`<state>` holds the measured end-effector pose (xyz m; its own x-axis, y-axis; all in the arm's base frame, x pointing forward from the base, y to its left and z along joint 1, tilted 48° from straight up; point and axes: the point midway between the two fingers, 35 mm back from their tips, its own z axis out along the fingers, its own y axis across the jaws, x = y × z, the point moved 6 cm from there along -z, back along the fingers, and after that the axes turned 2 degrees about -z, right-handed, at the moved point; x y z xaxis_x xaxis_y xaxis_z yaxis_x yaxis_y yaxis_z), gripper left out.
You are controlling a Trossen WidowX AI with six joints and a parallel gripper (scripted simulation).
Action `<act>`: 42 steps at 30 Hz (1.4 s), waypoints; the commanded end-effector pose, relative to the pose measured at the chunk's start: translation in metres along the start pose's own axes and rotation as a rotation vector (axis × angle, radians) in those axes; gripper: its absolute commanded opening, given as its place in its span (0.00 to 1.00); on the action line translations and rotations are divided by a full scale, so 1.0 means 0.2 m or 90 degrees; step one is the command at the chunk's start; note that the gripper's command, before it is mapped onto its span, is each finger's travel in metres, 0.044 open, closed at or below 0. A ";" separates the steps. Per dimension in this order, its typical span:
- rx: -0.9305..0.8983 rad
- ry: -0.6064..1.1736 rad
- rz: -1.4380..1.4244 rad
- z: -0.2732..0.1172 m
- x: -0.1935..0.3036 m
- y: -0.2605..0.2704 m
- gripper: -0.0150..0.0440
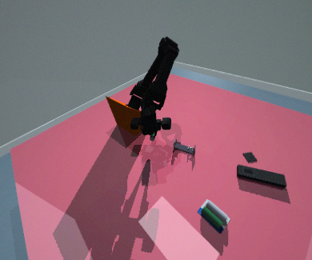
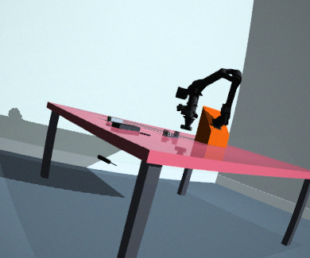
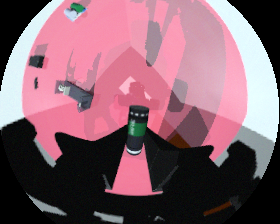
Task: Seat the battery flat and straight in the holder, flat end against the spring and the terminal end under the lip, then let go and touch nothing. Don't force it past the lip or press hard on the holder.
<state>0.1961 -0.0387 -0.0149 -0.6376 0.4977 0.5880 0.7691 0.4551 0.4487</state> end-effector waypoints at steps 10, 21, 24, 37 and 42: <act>0.006 -0.009 -0.414 -0.09 -0.16 0.39 0.40; 0.010 -0.014 -0.781 -0.13 -0.18 0.76 0.40; 0.011 -0.014 -0.787 -0.13 -0.18 0.77 0.40; 0.096 0.120 -0.777 0.06 -0.19 0.79 0.40; 0.105 0.137 -0.777 0.08 -0.19 0.79 0.40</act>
<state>0.3410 0.0274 0.0236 -0.9012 -0.4301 -0.0541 -0.3418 0.6283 0.6988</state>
